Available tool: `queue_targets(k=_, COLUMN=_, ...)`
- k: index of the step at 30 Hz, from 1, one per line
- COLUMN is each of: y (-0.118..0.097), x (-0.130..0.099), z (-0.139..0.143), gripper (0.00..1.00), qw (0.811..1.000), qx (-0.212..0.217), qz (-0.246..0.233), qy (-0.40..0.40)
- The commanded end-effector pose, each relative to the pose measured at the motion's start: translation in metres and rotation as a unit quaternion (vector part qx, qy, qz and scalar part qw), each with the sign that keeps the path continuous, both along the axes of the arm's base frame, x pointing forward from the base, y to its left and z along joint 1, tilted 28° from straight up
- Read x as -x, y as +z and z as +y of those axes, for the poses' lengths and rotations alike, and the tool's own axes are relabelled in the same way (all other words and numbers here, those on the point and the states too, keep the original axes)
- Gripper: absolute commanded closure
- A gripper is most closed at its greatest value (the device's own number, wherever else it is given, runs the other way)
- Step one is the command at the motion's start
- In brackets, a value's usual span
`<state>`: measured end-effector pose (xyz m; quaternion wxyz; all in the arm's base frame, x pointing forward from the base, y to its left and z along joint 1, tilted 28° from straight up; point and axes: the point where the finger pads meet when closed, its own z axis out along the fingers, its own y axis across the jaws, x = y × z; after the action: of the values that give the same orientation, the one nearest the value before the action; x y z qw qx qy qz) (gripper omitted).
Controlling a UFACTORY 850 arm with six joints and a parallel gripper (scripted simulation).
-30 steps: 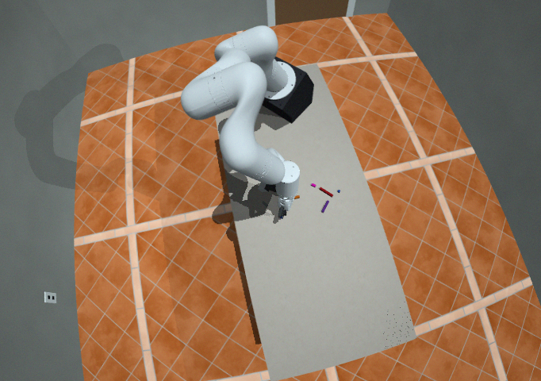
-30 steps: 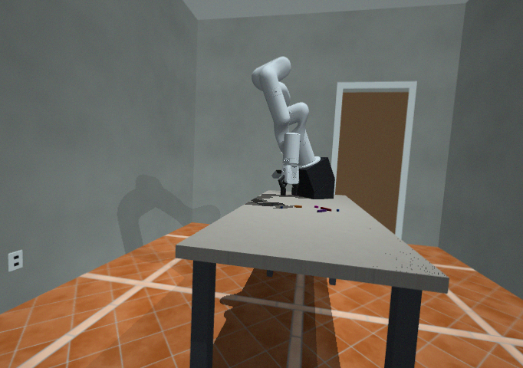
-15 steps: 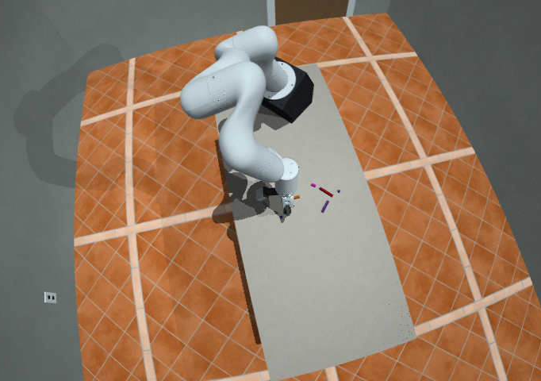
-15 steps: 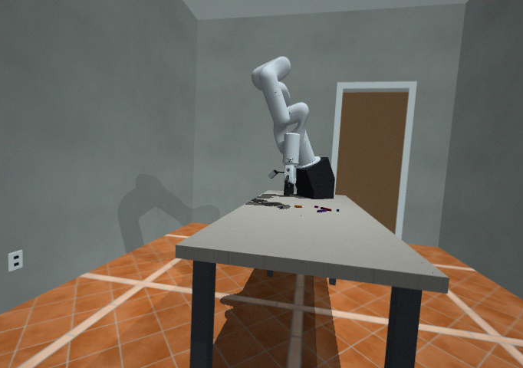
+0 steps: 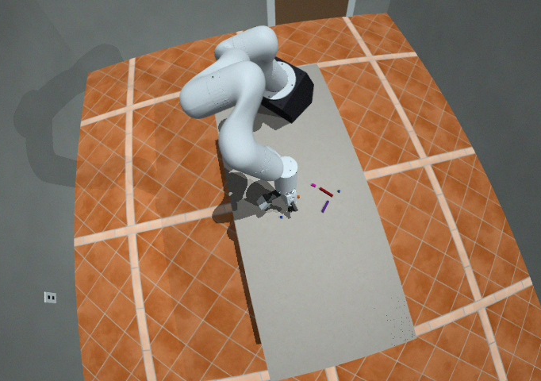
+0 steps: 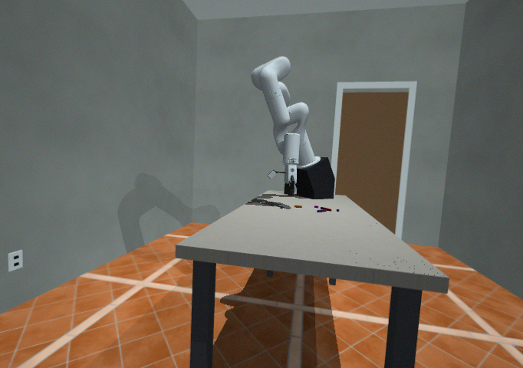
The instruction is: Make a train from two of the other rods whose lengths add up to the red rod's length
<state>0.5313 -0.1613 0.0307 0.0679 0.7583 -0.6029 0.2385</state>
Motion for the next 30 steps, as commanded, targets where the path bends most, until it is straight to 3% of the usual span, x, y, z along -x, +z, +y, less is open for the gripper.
queue_targets(k=1, y=0.000, x=0.002, z=0.000, gripper=0.00, qw=0.997, qx=0.024, qz=0.043, qy=0.067)
queue_targets(k=3, y=0.000, x=0.002, z=0.000, gripper=0.00, qw=0.997, qx=0.024, qz=0.043, qy=0.067)
queue_targets(k=8, y=-0.001, x=0.005, z=0.000, gripper=0.00, qw=0.983, qx=0.051, qz=0.082, qy=0.154)
queue_targets(k=18, y=-0.003, x=0.010, z=0.001, gripper=0.00, qw=0.943, qx=0.091, qz=0.141, qy=0.287)
queue_targets(k=20, y=-0.003, x=0.010, z=0.001, gripper=0.00, qw=0.943, qx=0.091, qz=0.141, qy=0.287)
queue_targets(k=22, y=-0.003, x=0.012, z=0.001, gripper=0.00, qw=0.923, qx=0.105, qz=0.161, qy=0.334)
queue_targets(k=30, y=-0.004, x=0.016, z=0.001, gripper=0.00, qw=0.870, qx=0.134, qz=0.203, qy=0.428)
